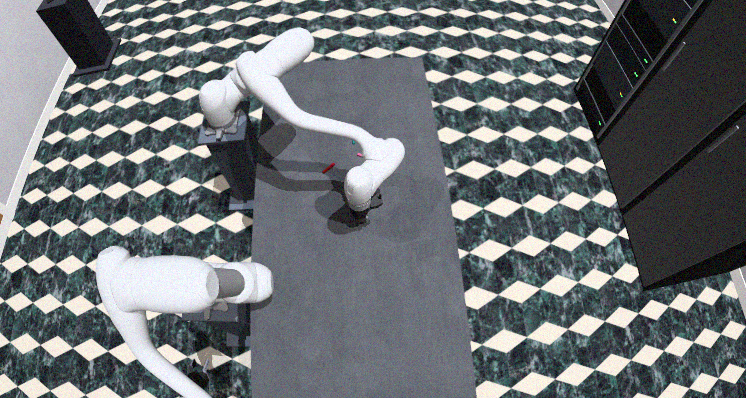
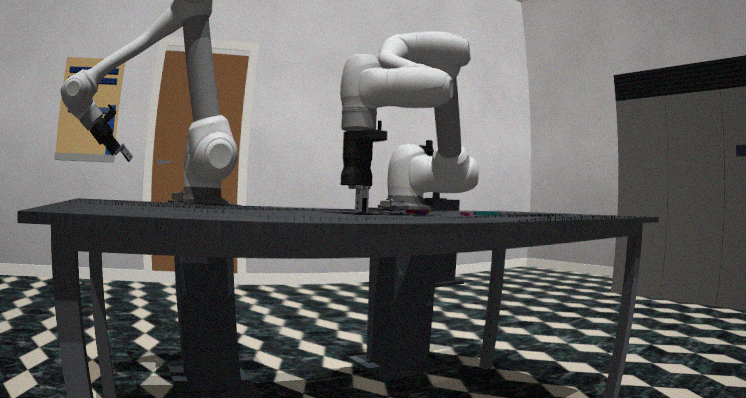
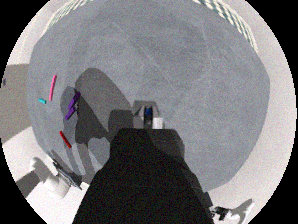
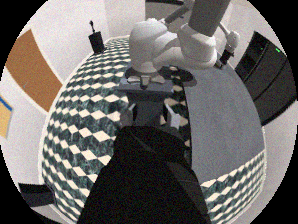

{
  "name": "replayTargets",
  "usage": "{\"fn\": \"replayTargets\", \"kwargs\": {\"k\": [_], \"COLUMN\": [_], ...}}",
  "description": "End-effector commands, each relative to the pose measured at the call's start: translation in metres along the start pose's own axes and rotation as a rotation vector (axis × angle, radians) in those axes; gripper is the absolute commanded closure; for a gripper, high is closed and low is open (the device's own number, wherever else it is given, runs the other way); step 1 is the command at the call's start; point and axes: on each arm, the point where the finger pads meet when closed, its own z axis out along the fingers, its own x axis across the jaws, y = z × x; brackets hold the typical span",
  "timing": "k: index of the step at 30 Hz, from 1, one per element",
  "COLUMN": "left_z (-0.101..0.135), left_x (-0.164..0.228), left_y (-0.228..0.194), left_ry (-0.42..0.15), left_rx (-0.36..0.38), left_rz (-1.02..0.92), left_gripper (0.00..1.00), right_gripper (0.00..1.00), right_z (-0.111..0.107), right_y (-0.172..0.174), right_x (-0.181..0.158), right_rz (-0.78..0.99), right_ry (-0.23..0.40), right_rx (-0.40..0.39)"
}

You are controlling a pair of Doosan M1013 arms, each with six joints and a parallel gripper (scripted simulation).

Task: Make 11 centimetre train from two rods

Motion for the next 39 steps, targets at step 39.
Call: {"fn": "replayTargets", "kwargs": {"k": [39], "left_z": [0.0023], "left_x": [0.0011], "left_y": [0.0033], "left_ry": [-0.002], "left_rx": [0.001], "left_rz": [0.003], "left_gripper": [0.52], "right_gripper": [0.0], "right_z": [0.0001], "right_y": [-0.0003], "right_x": [0.0022], "right_rz": [0.006], "right_ry": [0.011], "right_rx": [-0.007]}}
